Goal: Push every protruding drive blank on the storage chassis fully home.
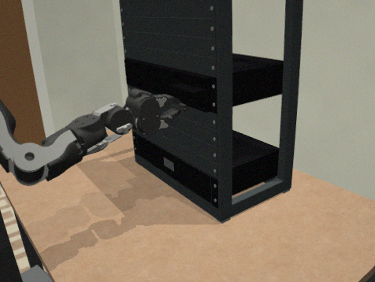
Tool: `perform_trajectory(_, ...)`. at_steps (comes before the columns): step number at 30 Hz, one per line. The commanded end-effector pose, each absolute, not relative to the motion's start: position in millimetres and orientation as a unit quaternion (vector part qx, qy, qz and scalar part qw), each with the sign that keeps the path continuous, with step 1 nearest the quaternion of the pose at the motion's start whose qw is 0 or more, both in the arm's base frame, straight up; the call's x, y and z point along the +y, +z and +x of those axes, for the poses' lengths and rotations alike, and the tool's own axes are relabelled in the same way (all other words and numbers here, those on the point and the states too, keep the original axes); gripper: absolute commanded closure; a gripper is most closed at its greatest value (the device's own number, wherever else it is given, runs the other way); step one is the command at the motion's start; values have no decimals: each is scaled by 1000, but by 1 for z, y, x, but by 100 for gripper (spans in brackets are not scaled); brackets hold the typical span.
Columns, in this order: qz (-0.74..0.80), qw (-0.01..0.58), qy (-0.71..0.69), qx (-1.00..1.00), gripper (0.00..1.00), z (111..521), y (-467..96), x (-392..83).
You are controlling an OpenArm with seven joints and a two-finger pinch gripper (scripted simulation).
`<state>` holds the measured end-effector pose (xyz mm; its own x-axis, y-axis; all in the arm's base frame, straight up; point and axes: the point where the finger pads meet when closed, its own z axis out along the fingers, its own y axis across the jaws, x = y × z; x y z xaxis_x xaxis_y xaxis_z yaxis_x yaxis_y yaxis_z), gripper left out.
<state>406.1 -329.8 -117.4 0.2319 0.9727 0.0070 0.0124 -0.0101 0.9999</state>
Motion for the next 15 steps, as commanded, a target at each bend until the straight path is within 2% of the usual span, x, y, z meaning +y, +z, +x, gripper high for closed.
perform_trajectory(1, 557, 550, 439, 441, 100, 409, -116, -329)
perform_trajectory(15, 557, 550, 439, 441, 100, 413, -116, -330)
